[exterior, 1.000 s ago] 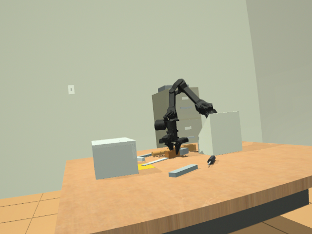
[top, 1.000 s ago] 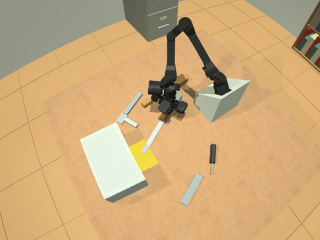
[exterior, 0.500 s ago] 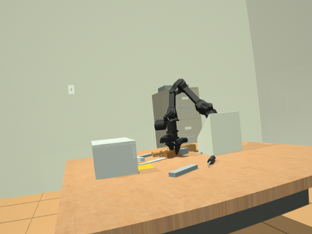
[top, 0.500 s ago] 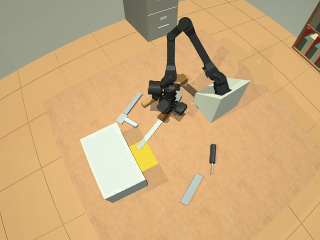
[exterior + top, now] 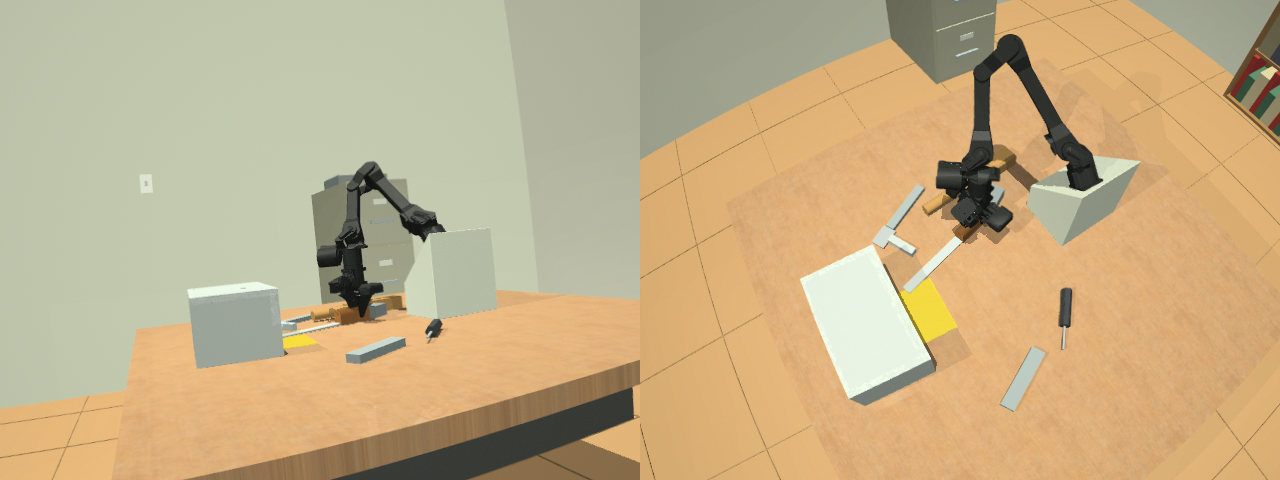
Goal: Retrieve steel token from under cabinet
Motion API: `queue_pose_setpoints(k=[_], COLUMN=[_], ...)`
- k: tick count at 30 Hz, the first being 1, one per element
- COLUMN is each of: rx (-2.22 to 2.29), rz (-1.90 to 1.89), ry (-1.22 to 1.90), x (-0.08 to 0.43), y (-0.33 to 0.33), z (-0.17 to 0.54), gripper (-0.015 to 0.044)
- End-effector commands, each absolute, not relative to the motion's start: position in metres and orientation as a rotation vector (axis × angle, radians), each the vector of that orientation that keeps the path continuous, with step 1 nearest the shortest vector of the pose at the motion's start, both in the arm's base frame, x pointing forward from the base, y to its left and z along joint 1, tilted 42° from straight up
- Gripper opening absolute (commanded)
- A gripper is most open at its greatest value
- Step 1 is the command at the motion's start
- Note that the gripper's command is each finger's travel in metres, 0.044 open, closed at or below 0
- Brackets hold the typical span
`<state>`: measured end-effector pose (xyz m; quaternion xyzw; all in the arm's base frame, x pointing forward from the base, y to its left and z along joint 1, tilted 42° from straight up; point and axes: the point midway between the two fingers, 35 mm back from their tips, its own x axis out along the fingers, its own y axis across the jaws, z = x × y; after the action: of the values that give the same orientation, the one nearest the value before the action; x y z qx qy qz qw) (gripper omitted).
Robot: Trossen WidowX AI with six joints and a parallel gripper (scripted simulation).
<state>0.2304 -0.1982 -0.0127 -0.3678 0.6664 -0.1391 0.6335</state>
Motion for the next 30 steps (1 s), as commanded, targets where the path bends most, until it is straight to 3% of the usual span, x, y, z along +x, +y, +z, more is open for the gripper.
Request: queue_pose_setpoints(k=[1, 4, 12, 17, 20, 30], rx=[-0.807, -0.795, -0.817, -0.812, -0.813, -0.809], rz=[-0.35, -0.361, -0.341, -0.345, -0.345, -0.348], ry=[1.509, 1.505, 1.516, 1.514, 1.511, 1.51], x=[0.2309, 0.2309, 0.2303, 0.2303, 0.2303, 0.2302], y=[-0.1983, -0.1984, -0.1983, -0.1982, -0.1982, -0.2], z=[-0.0123, -0.0123, -0.0127, -0.0127, -0.0127, -0.0139], gripper=[0.0, 0.0, 0.02, 0.02, 0.027, 0.027])
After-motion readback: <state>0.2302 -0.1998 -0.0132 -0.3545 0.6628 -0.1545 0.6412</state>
